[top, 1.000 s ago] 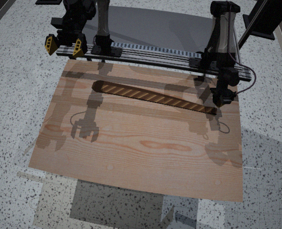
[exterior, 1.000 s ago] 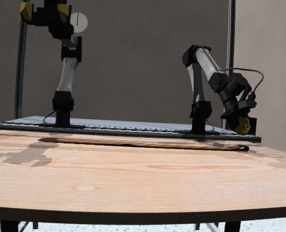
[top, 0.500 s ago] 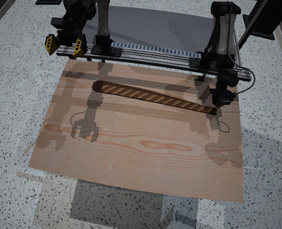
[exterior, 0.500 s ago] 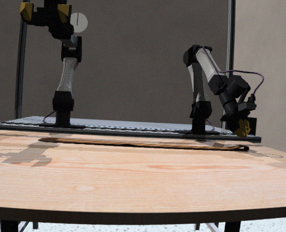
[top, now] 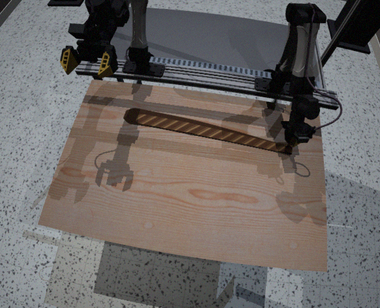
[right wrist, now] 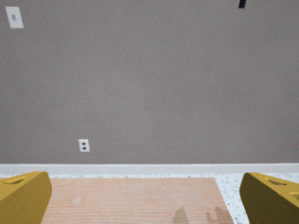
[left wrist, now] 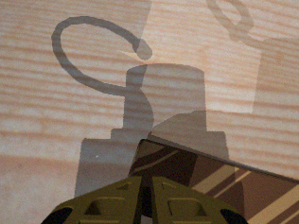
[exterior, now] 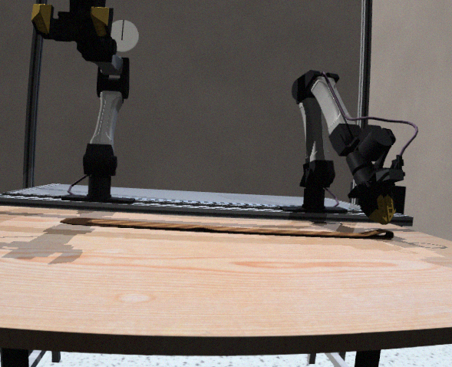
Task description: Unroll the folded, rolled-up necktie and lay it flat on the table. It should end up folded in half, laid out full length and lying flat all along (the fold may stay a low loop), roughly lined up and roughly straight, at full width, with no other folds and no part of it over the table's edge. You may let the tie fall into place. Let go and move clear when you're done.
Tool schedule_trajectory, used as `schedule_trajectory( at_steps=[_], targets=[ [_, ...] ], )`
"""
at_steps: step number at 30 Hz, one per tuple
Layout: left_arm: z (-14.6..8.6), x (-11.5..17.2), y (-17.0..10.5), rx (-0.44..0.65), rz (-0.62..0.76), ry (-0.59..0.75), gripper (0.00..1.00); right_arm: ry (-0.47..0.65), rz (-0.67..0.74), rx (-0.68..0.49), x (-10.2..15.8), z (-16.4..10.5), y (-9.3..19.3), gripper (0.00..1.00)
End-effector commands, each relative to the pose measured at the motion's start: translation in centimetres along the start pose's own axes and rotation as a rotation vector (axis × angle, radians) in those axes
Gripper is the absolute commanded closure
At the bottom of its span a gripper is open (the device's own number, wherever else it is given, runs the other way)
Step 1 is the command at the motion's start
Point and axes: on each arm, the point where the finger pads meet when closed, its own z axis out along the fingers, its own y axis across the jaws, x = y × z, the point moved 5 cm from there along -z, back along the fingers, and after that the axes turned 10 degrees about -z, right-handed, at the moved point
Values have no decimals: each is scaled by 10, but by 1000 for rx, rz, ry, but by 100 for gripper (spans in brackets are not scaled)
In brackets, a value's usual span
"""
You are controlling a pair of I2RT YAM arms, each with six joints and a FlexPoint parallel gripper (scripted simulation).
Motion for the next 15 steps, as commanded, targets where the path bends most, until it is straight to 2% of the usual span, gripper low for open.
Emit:
schedule_trajectory(
  at_steps=[1, 15],
  targets=[
    [5, 6, 1, -2, -6, 3, 93, -9, 8, -1, -5, 2, -2, 0],
    [12, 12, 2, -2, -6, 3, 93, -9, 8, -1, -5, 2, -2, 0]
  ],
)
